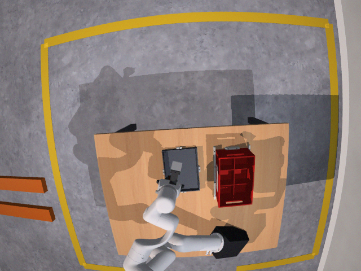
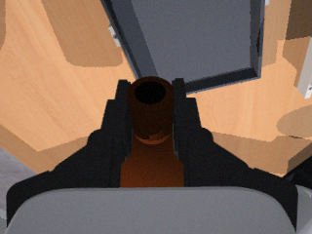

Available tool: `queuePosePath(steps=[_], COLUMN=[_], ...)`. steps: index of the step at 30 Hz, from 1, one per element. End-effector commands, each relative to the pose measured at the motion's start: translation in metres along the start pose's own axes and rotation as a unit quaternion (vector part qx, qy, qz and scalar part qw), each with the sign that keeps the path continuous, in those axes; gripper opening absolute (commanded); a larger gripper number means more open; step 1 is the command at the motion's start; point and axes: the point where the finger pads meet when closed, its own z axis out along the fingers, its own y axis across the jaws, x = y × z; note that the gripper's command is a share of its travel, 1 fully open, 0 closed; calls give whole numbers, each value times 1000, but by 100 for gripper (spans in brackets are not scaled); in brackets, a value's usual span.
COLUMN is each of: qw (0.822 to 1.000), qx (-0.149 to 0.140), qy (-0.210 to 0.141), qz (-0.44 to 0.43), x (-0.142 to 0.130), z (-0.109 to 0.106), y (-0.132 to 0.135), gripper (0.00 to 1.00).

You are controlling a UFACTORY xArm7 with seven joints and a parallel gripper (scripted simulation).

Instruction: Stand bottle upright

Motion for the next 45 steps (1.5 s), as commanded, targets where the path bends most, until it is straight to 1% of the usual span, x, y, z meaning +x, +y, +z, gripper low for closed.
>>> queuePosePath(steps=[1,7,15,17,25,45], qw=[1000,1000,997,997,992,991], qx=[0,0,0,0,1,1], qy=[2,2,2,2,2,2], qz=[0,16,73,73,123,131], x=[1,1,1,1,1,1], z=[-1,-2,-2,-2,-1,-1], y=[0,0,0,0,0,0], gripper=[0,0,0,0,0,0])
